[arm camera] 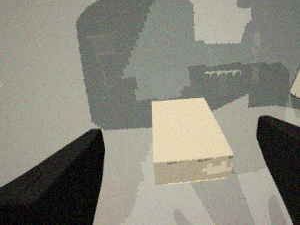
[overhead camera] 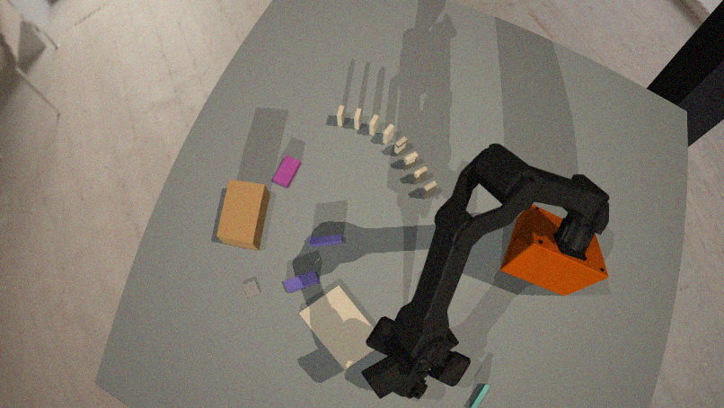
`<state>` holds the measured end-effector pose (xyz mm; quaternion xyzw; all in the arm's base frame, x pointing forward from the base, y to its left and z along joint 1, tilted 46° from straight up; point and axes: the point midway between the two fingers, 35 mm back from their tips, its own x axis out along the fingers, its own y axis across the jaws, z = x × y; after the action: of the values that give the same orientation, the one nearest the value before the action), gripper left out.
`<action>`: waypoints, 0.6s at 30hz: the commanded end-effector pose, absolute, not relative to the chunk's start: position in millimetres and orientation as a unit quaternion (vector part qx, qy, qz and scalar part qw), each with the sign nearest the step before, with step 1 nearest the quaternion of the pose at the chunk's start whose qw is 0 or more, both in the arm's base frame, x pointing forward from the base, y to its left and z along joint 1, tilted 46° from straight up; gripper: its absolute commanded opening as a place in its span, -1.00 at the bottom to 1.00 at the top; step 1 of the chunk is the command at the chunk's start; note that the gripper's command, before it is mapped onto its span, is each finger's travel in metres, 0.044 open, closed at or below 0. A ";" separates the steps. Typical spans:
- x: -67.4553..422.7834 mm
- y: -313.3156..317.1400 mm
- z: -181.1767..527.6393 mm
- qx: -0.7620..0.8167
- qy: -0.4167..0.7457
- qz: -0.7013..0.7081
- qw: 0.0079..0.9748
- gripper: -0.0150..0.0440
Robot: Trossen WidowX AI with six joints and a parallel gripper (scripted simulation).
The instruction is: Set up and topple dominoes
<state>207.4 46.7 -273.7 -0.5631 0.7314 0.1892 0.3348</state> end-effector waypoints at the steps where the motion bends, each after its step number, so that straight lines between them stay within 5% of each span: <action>1: 207.5 45.8 -274.0 -0.565 0.730 0.189 0.334 0.29; 6: 207.5 45.8 -274.0 -0.565 0.730 0.189 0.334 -0.13; 18: 214.7 63.6 -259.7 -0.565 0.730 0.191 0.335 -0.13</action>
<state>207.5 48.7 -269.7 -0.5651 0.7323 0.1894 0.3294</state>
